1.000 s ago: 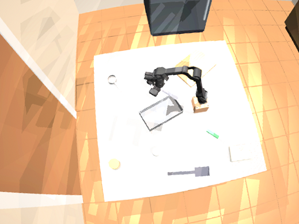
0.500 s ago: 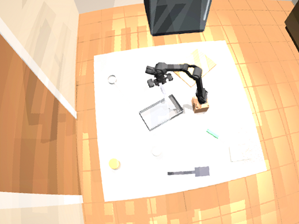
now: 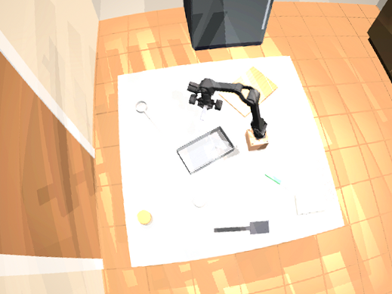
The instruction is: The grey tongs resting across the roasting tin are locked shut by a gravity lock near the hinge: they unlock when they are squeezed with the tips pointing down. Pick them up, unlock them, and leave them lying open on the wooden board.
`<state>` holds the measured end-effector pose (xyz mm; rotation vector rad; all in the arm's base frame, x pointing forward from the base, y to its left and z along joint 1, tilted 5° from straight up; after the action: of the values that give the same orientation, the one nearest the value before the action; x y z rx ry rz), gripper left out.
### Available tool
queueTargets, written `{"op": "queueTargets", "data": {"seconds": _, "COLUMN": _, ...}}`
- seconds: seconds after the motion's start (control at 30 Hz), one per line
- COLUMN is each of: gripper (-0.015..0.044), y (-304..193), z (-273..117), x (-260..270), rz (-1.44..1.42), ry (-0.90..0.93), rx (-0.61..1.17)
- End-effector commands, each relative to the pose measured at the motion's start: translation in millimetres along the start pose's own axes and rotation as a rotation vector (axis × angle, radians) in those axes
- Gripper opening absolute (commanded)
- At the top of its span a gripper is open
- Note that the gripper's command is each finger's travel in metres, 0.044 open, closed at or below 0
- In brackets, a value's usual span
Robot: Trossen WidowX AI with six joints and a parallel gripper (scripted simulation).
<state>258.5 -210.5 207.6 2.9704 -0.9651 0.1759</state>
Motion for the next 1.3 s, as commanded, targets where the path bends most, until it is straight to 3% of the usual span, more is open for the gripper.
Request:
{"op": "queueTargets", "data": {"seconds": 0.0, "gripper": -0.0150, "y": 11.2, "z": -3.1, "x": 0.3, "rz": 0.200, "ry": 0.001, "rx": 0.004}}
{"op": "queueTargets", "data": {"seconds": 0.93, "gripper": -0.0150, "y": 76.1, "z": -16.9, "x": -7.7, "rz": 1.352, "ry": 0.003, "rx": 0.001}}
{"op": "queueTargets", "data": {"seconds": 1.27, "gripper": -0.0150, "y": 78.5, "z": -17.3, "x": -8.2, "rz": 1.377, "ry": 0.004, "rx": 0.000}}
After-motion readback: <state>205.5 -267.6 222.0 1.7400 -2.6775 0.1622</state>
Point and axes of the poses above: the point midway between the two fingers, 35 mm back from their tips, its own z axis out along the fingers, its own x axis across the jaws, y = z × x, the point moved 9 cm from there along -z, back along the fingers, and after that the axes turned 6 degrees about z, right-handed, at the moved point
